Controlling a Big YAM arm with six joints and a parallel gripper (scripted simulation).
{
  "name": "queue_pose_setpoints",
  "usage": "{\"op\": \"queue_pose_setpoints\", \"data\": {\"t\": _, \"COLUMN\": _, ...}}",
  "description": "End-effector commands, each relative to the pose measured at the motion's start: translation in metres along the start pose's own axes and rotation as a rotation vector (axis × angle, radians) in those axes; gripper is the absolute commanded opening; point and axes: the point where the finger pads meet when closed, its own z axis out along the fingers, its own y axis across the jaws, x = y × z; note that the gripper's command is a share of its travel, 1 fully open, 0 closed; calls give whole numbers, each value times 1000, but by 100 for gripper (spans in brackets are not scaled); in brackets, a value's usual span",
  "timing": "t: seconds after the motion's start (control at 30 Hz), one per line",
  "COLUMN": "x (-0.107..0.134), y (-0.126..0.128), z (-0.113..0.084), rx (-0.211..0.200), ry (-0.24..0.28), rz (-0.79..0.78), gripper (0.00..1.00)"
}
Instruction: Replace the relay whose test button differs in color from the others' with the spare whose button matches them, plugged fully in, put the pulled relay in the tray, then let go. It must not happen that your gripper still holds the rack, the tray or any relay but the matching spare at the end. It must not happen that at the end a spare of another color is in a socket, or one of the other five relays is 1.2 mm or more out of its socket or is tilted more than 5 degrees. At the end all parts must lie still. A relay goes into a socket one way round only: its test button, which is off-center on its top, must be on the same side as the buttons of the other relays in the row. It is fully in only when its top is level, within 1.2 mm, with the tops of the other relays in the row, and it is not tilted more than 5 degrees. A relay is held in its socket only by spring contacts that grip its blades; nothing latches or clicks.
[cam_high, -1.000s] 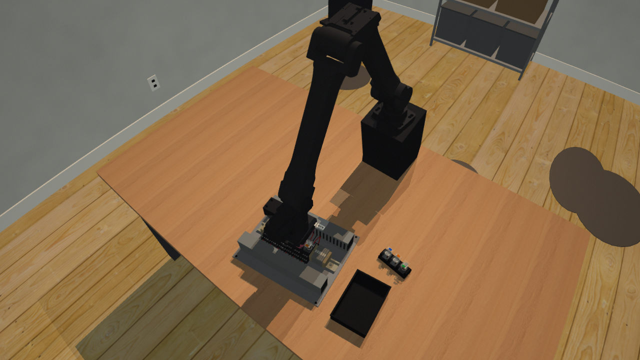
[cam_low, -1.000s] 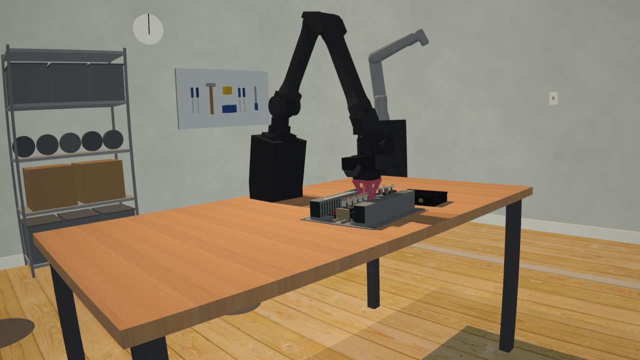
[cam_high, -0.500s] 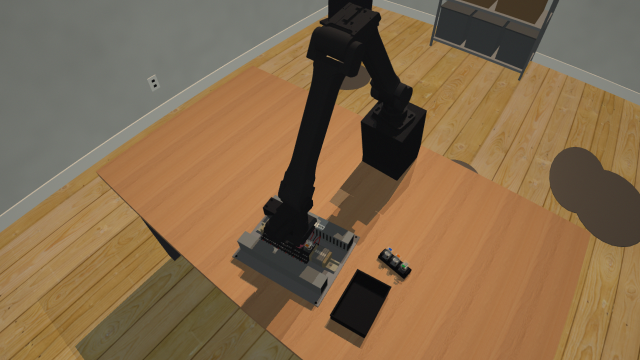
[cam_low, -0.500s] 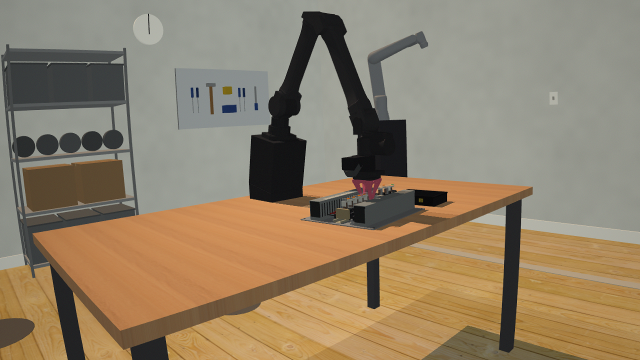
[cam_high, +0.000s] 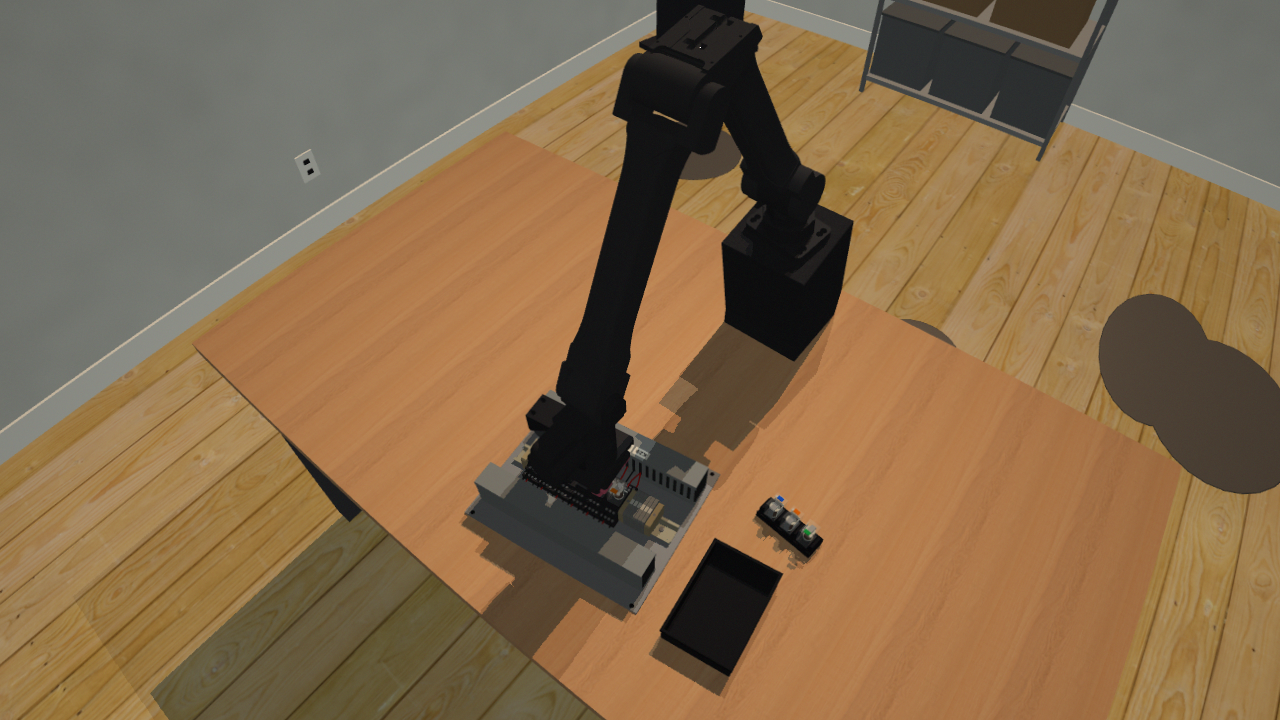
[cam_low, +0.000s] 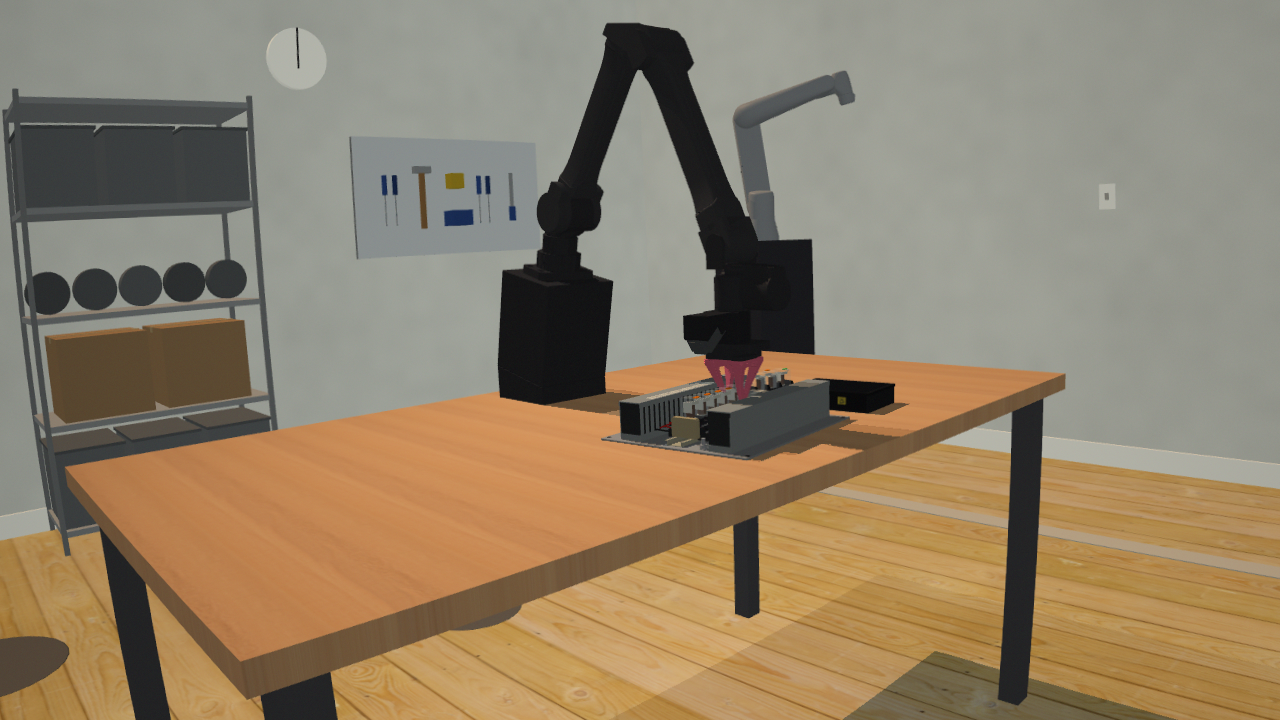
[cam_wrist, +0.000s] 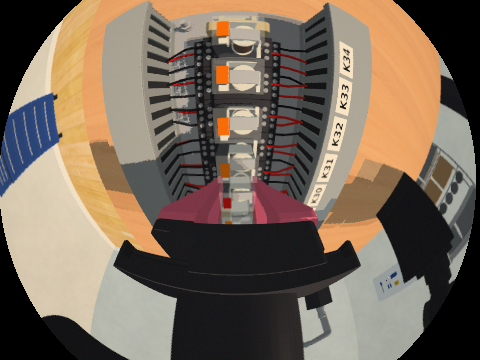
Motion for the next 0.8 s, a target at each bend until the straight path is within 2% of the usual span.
{"op": "queue_pose_setpoints", "data": {"t": 0.0, "x": -1, "y": 14, "z": -15, "rx": -31, "ry": -9, "rz": 5, "gripper": 0}}
{"op": "queue_pose_setpoints", "data": {"t": 0.77, "x": 0, "y": 8, "z": -25, "rx": -23, "ry": -8, "rz": 5, "gripper": 0}}
